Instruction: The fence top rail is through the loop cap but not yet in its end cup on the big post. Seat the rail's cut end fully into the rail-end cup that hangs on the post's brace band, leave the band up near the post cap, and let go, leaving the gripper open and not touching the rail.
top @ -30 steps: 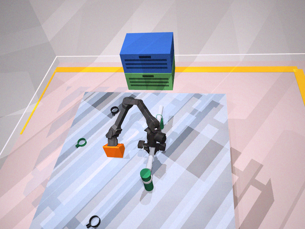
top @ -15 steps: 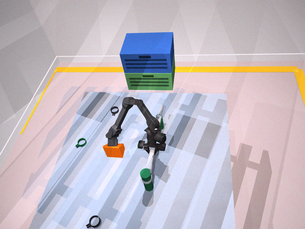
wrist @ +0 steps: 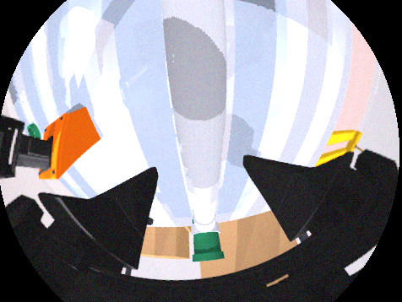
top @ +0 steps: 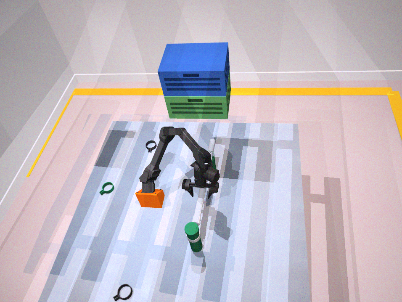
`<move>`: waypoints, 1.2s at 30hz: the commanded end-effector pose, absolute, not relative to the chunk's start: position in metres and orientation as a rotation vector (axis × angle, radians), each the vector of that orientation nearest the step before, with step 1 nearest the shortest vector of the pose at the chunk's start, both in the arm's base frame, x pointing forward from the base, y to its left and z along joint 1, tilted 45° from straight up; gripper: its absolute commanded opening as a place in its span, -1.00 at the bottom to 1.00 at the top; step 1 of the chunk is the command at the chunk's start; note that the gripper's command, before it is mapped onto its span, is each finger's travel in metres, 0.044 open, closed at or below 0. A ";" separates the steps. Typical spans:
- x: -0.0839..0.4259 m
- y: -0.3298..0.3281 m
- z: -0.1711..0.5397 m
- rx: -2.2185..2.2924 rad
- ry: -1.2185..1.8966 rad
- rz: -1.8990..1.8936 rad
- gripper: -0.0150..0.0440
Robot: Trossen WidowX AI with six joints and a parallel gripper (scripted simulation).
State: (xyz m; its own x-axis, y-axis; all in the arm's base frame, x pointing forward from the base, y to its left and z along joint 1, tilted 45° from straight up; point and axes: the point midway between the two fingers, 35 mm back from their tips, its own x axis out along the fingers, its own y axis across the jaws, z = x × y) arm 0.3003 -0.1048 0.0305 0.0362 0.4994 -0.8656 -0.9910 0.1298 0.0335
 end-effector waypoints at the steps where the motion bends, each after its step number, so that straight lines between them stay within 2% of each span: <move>1: 0.301 -0.105 0.054 -0.734 0.875 1.309 1.00; 6: 0.302 -0.107 0.051 -0.742 0.872 1.305 1.00; 13: 0.296 -0.128 0.093 -0.740 0.873 1.306 1.00; 36: 0.296 -0.128 0.093 -0.740 0.873 1.306 1.00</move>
State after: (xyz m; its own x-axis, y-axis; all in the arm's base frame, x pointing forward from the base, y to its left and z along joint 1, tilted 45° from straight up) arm 0.2967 -0.1275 0.0925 0.0511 0.4944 -0.8677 -0.9909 0.1331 0.0175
